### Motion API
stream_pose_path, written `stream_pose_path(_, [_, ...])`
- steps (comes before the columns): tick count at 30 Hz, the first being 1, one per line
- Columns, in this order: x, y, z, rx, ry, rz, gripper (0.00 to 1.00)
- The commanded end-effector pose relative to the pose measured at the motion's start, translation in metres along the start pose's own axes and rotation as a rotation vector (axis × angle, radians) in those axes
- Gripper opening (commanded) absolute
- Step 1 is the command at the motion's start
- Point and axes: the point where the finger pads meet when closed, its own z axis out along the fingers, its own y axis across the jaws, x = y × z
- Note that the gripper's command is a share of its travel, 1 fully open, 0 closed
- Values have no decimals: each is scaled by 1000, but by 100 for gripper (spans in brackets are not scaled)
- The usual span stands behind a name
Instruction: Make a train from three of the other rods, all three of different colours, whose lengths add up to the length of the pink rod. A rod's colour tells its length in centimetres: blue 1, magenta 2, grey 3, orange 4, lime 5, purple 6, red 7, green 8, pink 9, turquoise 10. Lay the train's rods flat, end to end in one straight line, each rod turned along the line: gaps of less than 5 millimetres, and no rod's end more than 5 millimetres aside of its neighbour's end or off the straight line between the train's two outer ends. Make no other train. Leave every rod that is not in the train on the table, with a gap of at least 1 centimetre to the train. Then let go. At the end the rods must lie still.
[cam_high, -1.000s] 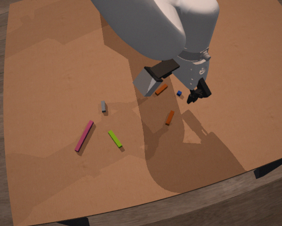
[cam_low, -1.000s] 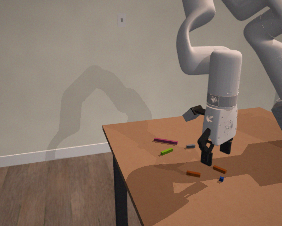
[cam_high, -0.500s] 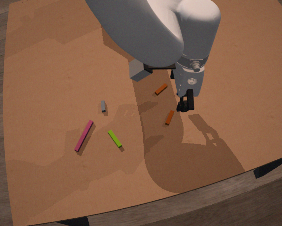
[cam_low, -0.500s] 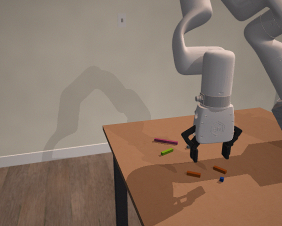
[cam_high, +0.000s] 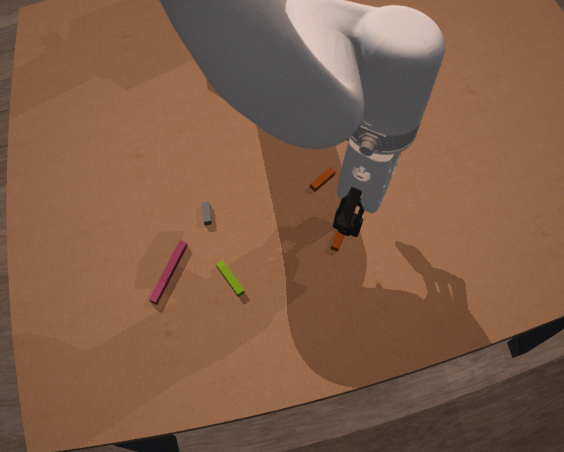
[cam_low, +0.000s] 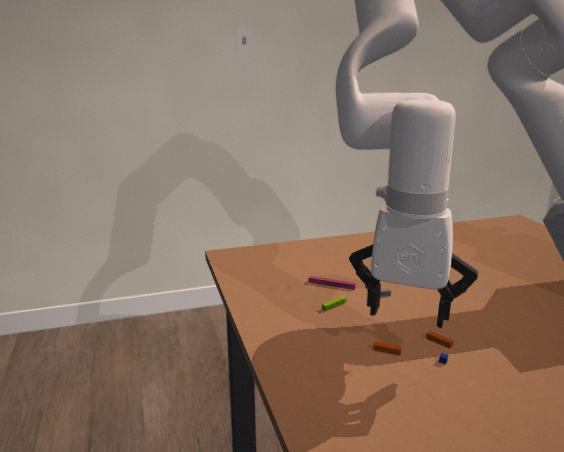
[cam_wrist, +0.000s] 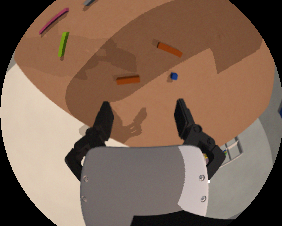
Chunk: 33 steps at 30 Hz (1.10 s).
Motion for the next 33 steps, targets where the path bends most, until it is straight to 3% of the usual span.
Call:
stream_pose_path(1, [-3, -5, -1, 13, -9, 167, 100])
stream_pose_path(3, [-3, -5, -1, 13, -9, 167, 100])
stream_pose_path(33, [-14, -42, -2, 5, -17, 1327, 100])
